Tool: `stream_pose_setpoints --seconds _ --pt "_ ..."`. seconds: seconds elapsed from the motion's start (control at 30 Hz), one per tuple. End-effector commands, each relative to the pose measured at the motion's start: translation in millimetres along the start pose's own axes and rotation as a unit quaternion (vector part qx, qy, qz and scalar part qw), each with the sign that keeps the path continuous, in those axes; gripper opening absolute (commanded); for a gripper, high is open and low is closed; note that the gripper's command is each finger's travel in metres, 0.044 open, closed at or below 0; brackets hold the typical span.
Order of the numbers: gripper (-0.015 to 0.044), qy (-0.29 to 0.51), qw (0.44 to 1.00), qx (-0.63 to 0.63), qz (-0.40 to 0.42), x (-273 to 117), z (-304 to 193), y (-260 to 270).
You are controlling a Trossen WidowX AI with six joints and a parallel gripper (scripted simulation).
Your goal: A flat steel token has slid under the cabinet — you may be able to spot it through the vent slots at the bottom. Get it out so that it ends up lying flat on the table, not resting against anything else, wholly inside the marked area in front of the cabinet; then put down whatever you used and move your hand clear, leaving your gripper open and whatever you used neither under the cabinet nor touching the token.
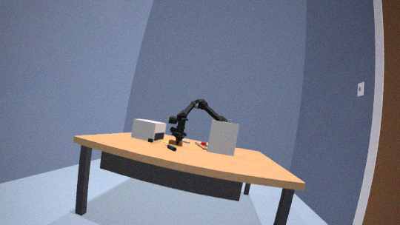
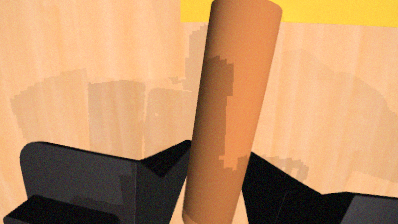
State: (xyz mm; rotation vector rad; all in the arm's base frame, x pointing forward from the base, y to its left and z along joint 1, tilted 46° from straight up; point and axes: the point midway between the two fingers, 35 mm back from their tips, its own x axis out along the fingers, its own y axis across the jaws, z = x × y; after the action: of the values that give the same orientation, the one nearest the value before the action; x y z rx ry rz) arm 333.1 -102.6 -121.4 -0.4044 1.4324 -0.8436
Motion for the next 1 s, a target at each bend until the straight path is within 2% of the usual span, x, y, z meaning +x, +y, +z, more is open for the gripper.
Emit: stream_pose_setpoints --seconds 0.0,0.97 --pt "0.0000 0.002 1.000 0.000 -0.001 1.0 -8.0 0.1" --pt "0.0000 0.003 1.000 -0.001 -0.001 1.1 -42.1 1.1"
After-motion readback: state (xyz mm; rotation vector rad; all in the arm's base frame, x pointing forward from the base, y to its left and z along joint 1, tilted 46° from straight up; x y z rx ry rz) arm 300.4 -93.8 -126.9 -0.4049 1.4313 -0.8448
